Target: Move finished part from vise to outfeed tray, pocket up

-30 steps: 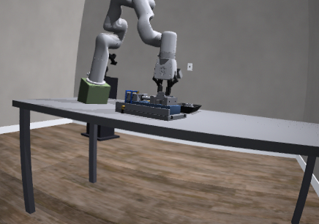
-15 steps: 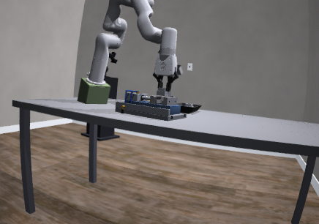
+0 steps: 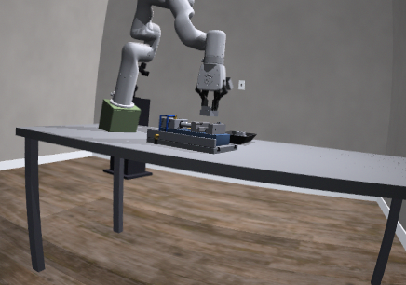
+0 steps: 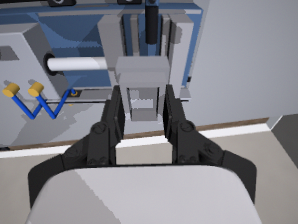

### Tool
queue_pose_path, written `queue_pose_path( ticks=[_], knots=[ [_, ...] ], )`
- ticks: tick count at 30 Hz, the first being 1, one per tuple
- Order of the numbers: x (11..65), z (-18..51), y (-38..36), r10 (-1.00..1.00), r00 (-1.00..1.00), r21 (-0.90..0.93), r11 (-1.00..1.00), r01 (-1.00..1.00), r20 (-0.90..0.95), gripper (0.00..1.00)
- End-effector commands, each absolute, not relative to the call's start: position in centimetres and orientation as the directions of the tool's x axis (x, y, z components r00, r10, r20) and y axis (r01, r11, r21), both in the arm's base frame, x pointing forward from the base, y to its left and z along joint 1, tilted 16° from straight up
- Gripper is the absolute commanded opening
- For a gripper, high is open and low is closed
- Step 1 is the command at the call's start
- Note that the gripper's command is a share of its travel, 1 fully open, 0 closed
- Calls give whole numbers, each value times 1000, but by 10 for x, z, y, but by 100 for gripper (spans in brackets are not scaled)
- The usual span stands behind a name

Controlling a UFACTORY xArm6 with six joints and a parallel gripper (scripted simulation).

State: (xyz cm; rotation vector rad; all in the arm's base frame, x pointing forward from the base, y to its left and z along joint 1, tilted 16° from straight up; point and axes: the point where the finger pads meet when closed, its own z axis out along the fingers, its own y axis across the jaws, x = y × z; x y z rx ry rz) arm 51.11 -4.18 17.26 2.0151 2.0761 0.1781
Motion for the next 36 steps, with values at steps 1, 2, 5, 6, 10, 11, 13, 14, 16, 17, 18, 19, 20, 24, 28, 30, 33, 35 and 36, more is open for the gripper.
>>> queue_pose_path(
  ticks=[1,2,5,6,10,11,13,14,16,17,18,19,20,24,28,30,33,35,36],
  knots=[
    [511,177,-42,996,-18,258,40,965,-88,0],
    [511,177,-42,996,-18,258,40,965,-88,0],
    [511,178,-41,996,-18,258,40,965,-88,0],
    [511,178,-41,996,-18,258,40,965,-88,0],
    [511,178,-41,996,-18,258,40,965,-88,0],
    [511,178,-41,996,-18,258,41,965,-88,0],
    [512,178,-38,996,-20,257,42,965,-89,0],
    [512,178,-35,996,-23,256,45,966,-89,0],
    [515,176,-22,995,-32,253,53,966,-90,0],
    [516,175,-12,995,-38,251,60,966,-90,0],
    [517,174,0,995,-46,249,68,966,-91,0],
    [519,173,14,994,-55,246,77,966,-93,0],
    [520,171,25,994,-62,245,83,966,-94,0],
    [521,168,56,992,-82,240,103,965,-98,0],
    [519,164,97,989,-108,235,130,963,-104,0],
    [517,162,117,987,-120,234,142,962,-107,0],
    [513,158,149,984,-139,232,162,959,-113,0],
    [509,156,170,981,-152,232,176,957,-118,0],
    [506,155,181,980,-158,232,182,955,-120,0]
  ],
)
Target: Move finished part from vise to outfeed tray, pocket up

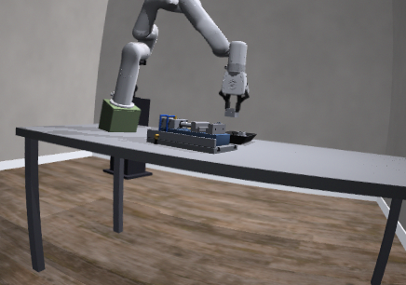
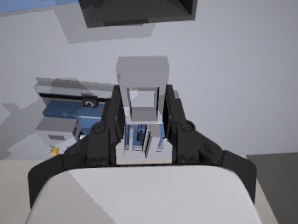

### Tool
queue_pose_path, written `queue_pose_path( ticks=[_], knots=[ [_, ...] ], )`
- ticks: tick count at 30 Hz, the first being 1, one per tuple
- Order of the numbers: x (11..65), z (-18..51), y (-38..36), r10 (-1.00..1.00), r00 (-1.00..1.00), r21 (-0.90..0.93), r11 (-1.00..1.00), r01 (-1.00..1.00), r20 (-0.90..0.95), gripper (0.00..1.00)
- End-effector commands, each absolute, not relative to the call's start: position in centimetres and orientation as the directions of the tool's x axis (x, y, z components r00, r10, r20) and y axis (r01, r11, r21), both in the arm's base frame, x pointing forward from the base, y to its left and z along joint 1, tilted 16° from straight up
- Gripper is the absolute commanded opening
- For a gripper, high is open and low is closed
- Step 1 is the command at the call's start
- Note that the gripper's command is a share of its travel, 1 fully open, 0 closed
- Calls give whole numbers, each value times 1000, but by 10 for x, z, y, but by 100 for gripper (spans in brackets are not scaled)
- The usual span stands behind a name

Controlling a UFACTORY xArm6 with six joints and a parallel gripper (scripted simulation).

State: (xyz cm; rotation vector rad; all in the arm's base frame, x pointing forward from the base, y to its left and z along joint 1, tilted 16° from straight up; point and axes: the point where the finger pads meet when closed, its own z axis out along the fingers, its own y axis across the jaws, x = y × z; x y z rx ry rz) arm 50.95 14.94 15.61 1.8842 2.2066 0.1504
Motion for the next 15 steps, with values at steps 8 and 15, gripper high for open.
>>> queue_pose_path(
  ticks=[8,15],
  knots=[
    [489,148,239,972,-192,236,219,947,-132,0],
    [485,146,251,971,-199,237,227,945,-135,0]
  ],
)
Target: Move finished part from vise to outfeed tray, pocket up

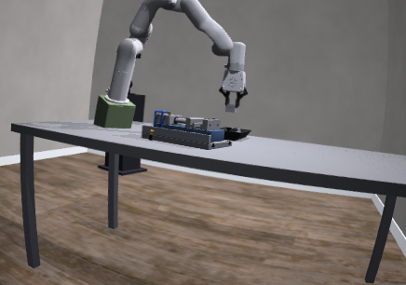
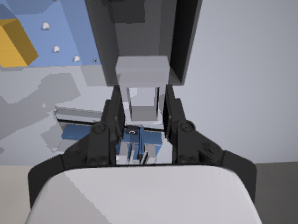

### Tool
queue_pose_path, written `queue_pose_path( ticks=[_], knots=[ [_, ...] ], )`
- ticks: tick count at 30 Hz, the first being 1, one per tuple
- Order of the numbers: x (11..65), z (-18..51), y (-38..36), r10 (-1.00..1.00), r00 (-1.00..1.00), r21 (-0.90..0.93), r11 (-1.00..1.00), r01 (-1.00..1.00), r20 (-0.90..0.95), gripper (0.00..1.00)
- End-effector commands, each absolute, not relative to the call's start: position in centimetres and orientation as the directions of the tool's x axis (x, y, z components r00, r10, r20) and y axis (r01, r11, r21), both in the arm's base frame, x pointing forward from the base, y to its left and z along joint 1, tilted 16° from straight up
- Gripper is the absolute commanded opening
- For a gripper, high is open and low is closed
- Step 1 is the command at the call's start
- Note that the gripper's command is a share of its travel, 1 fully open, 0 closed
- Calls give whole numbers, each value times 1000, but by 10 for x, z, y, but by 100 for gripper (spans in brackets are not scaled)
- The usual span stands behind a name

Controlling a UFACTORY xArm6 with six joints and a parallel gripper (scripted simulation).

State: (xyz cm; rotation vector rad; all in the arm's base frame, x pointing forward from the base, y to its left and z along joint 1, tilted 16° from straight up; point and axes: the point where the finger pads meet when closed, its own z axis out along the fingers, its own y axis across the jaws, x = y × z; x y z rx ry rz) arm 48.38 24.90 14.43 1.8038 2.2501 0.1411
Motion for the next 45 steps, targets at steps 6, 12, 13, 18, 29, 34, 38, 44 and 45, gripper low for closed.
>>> queue_pose_path(
  ticks=[6,12,13,18,29,34,38,44,45],
  knots=[
    [485,146,251,971,-199,237,227,945,-135,0],
    [485,146,251,971,-199,237,227,945,-135,0],
    [485,146,251,971,-199,237,227,945,-135,0],
    [485,146,251,971,-199,237,227,945,-135,0],
    [486,141,251,971,-199,237,227,945,-135,0],
    [488,136,250,971,-199,237,227,945,-135,0],
    [489,131,250,971,-199,237,227,945,-135,0],
    [491,125,250,971,-199,237,227,945,-135,0],
    [491,123,249,971,-199,237,227,945,-135,0]
  ],
)
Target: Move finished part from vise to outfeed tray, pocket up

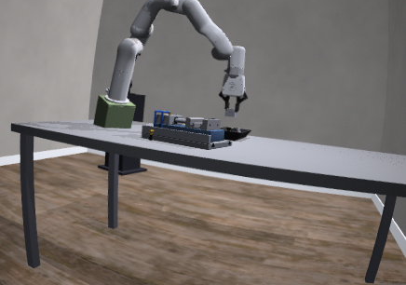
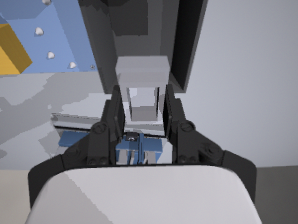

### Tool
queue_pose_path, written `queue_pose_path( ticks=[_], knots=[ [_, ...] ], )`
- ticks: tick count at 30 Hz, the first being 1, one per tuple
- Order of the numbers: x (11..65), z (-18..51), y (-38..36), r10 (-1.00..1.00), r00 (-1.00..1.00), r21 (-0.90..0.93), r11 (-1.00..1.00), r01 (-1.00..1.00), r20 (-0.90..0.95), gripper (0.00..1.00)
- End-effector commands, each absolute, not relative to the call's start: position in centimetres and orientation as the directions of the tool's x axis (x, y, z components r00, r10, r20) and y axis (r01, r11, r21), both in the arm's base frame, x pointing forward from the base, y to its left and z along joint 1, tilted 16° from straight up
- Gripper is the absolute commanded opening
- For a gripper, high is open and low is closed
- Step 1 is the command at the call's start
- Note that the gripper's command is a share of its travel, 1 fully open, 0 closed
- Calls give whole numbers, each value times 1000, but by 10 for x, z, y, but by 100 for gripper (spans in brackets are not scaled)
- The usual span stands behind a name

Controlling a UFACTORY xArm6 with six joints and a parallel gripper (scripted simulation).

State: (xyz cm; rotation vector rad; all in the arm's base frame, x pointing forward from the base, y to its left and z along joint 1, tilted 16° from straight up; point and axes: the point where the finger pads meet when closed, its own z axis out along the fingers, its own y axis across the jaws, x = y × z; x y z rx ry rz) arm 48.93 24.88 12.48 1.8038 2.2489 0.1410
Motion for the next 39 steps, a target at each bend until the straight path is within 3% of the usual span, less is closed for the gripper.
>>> queue_pose_path(
  ticks=[1,39],
  knots=[
    [492,121,249,971,-199,237,227,945,-135,0],
    [509,62,245,971,-199,237,227,945,-135,0]
  ],
)
